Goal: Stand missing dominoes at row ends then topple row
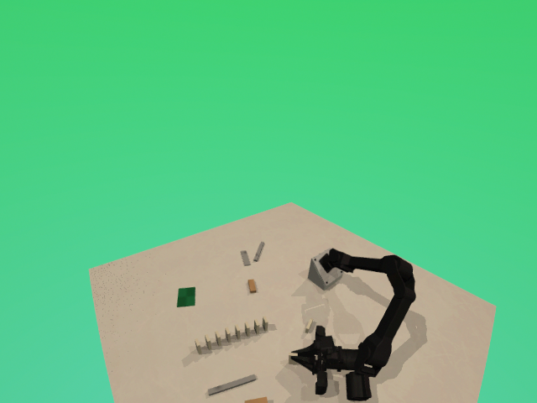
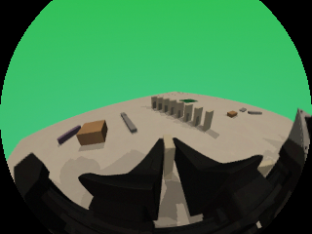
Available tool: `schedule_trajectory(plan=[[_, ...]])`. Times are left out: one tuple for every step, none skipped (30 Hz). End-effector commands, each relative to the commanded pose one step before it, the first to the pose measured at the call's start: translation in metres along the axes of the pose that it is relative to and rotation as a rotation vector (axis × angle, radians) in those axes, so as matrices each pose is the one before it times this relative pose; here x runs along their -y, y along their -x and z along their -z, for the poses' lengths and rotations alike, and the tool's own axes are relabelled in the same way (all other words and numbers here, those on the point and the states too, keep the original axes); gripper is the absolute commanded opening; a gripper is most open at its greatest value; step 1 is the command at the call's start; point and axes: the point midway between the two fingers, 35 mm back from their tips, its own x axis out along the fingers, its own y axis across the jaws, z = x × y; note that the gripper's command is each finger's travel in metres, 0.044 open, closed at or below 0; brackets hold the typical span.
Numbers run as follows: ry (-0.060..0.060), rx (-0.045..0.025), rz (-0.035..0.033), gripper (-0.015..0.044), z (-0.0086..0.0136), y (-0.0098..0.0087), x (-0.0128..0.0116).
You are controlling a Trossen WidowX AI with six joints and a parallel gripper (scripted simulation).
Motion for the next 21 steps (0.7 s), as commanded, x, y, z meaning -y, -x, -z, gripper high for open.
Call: schedule_trajectory(plan=[[-0.0036, 0.00329, -0.00277, 0.0105, 0.00009, 0.00027, -0.00052], [0.0000, 0.00000, 0.00000, 0.0131, 0.00000, 0.00000, 0.00000], [0.0000, 0.00000, 0.00000, 0.0157, 0.00000, 0.00000, 0.00000], [0.0000, 0.00000, 0.00000, 0.0183, 0.00000, 0.00000, 0.00000], [0.0000, 0.00000, 0.00000, 0.0210, 0.00000, 0.00000, 0.00000], [0.0000, 0.00000, 0.00000, 0.0236, 0.00000, 0.00000, 0.00000], [0.0000, 0.00000, 0.00000, 0.0262, 0.00000, 0.00000, 0.00000], [0.0000, 0.00000, 0.00000, 0.0288, 0.00000, 0.00000, 0.00000], [0.0000, 0.00000, 0.00000, 0.0315, 0.00000, 0.00000, 0.00000], [0.0000, 0.00000, 0.00000, 0.0341, 0.00000, 0.00000, 0.00000], [0.0000, 0.00000, 0.00000, 0.0367, 0.00000, 0.00000, 0.00000], [0.0000, 0.00000, 0.00000, 0.0393, 0.00000, 0.00000, 0.00000], [0.0000, 0.00000, 0.00000, 0.0420, 0.00000, 0.00000, 0.00000], [0.0002, -0.00021, 0.00024, 0.0440, -0.00281, 0.00021, -0.00016], [0.0005, -0.00054, 0.00060, 0.0440, -0.00841, 0.00065, -0.00036], [0.0009, -0.00061, 0.00066, 0.0440, -0.01395, 0.00119, -0.00018], [0.0010, -0.00023, 0.00025, 0.0440, -0.01385, 0.00131, 0.00035], [0.0007, 0.00006, -0.00004, 0.0440, -0.00825, 0.00085, 0.00046], [0.0002, 0.00005, -0.00004, 0.0440, -0.00274, 0.00029, 0.00019], [0.0000, 0.00000, 0.00000, 0.0440, 0.00000, 0.00000, 0.00000], [0.0000, 0.00000, 0.00000, 0.0440, 0.00000, 0.00000, 0.00000]])
